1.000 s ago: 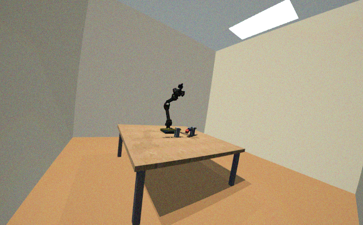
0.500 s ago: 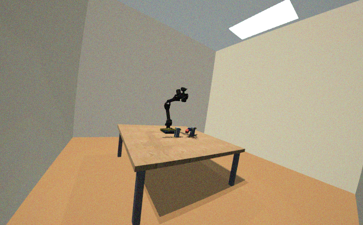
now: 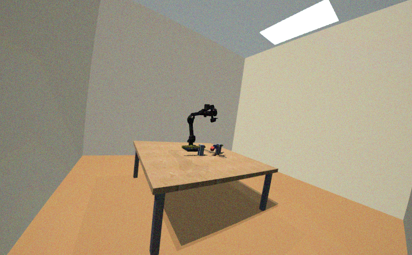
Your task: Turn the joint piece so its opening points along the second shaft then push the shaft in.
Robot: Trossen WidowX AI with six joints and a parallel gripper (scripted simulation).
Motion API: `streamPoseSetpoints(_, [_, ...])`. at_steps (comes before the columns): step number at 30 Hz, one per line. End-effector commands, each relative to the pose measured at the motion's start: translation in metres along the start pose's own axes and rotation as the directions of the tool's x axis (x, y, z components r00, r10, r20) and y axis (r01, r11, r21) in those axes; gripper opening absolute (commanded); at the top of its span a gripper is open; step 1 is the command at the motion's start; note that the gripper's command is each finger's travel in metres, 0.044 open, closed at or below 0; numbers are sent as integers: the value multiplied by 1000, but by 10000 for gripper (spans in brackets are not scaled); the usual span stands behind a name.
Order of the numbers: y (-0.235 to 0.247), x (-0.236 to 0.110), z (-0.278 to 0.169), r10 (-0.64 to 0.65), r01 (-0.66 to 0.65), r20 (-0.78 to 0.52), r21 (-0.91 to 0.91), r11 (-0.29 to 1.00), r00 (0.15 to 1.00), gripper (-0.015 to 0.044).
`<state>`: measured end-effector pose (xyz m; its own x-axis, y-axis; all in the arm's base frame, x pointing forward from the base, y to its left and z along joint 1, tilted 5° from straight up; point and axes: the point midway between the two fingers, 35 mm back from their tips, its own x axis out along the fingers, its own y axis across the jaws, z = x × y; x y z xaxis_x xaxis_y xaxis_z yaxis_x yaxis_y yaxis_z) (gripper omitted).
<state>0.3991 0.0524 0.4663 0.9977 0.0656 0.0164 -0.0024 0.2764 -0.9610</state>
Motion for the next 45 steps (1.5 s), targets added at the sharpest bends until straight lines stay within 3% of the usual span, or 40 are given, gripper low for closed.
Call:
streamPoseSetpoints(1, [25, 9, 2, 92, -91, -4, 83, 992, 996, 440])
streamPoseSetpoints(14, [108, 18, 10, 398, -355, -32, 393, 849, 917, 440])
streamPoseSetpoints(24, [169, 10, 14, 610, -452, -68, 606, 654, 790, 440])
streamPoseSetpoints(34, [224, -11, 17, 781, -425, -121, 782, 455, 613, 440])
streamPoseSetpoints(45, [274, -45, 17, 906, -261, -199, 914, 309, 374, 440])
